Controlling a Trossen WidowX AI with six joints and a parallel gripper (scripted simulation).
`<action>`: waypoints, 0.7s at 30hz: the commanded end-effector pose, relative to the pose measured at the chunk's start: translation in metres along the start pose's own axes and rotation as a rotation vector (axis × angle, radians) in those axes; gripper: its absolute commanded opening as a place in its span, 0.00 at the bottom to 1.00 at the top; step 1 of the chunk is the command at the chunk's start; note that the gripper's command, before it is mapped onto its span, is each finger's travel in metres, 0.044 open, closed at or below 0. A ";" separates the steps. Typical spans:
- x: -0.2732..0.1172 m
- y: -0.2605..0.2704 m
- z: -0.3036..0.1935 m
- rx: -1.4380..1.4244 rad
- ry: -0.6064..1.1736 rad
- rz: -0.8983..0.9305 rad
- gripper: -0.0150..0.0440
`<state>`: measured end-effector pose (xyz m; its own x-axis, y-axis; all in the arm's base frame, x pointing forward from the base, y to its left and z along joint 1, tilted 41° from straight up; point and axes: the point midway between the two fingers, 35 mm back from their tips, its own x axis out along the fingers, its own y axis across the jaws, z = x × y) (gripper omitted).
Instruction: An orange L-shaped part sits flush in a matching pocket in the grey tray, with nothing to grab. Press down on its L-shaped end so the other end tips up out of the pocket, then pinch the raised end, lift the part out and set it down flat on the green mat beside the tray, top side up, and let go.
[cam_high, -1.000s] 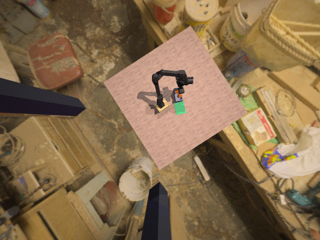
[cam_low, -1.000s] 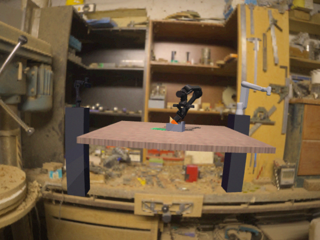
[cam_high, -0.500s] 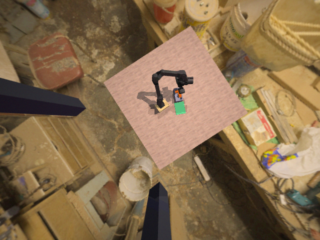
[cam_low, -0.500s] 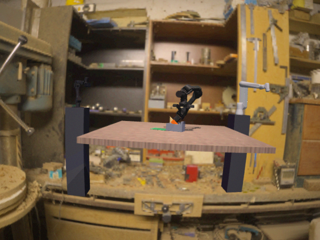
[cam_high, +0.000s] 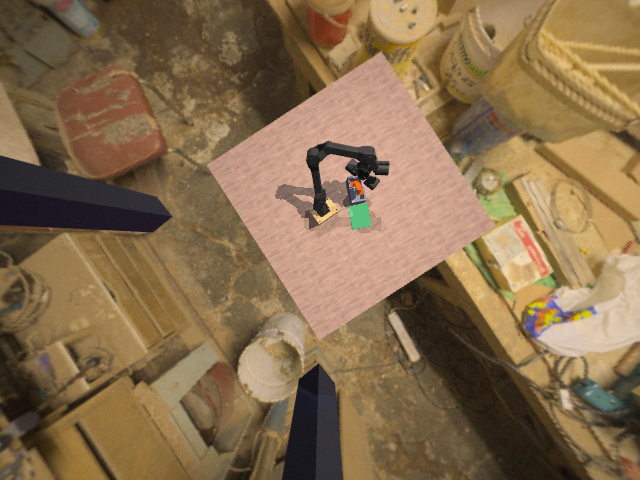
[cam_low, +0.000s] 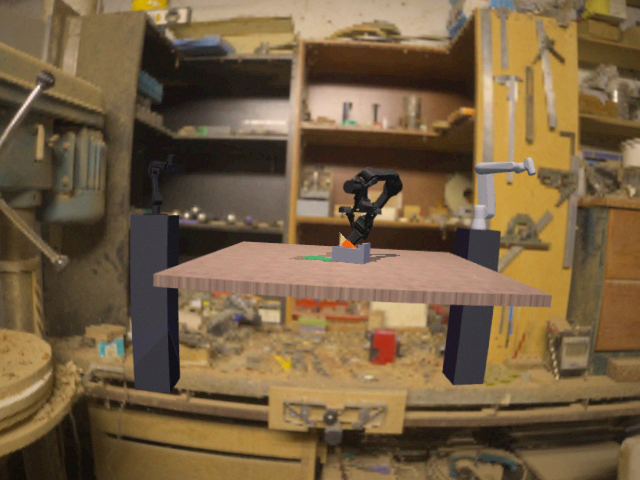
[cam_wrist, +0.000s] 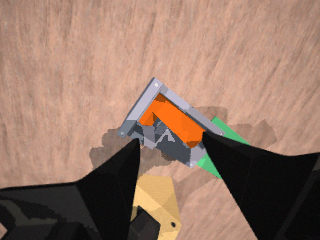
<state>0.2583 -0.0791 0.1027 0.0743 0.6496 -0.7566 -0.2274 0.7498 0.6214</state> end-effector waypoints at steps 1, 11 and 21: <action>0.000 -0.034 -0.024 -0.731 0.007 0.004 0.73; 0.000 -0.039 -0.028 -0.859 0.007 0.005 0.73; 0.000 -0.039 -0.028 -0.859 0.007 0.005 0.73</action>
<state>0.2415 -0.1098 0.0760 0.0698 0.6503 -0.7565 -0.8644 0.4179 0.2795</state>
